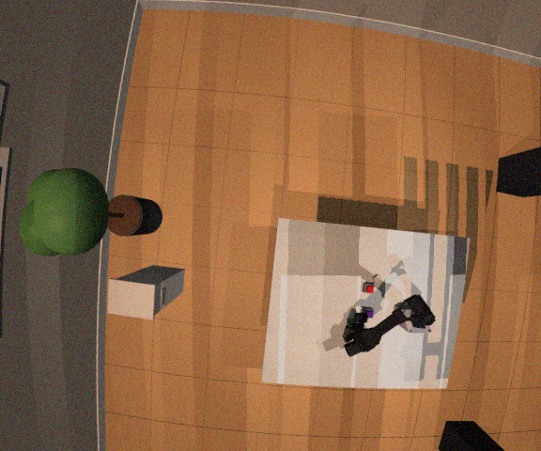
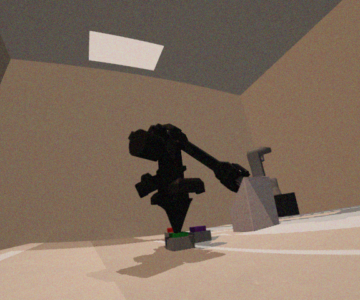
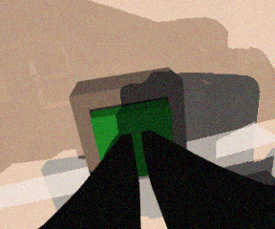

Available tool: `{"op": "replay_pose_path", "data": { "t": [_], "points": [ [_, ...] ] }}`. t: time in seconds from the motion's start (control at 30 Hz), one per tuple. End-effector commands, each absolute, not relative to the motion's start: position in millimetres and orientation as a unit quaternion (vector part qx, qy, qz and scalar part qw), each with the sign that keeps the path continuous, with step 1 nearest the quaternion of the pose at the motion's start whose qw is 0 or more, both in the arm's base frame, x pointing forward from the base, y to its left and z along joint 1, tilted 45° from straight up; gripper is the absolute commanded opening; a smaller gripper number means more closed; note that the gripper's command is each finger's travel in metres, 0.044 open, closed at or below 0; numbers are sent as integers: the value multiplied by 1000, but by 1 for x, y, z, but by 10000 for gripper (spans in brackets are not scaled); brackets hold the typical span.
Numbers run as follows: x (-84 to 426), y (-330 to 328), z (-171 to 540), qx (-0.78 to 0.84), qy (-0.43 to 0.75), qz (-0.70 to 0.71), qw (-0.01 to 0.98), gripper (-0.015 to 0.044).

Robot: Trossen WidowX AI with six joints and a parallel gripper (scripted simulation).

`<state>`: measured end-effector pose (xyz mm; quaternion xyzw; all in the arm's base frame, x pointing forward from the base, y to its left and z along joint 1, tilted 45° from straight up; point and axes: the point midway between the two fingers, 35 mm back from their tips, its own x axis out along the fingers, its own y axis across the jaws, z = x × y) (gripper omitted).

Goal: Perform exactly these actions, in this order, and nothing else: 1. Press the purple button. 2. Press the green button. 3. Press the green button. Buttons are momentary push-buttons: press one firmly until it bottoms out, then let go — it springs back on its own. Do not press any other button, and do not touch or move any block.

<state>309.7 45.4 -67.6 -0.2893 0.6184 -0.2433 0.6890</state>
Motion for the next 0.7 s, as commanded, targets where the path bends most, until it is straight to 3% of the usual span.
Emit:
{"op": "replay_pose_path", "data": {
  "t": [0.0,0.47,0.67],
  "points": [
    [308,44,-70,-293,621,-243,685,20],
    [305,68,-47,-293,621,-242,686,20],
    [277,140,-73,-287,625,-231,688,178]
  ]
}}
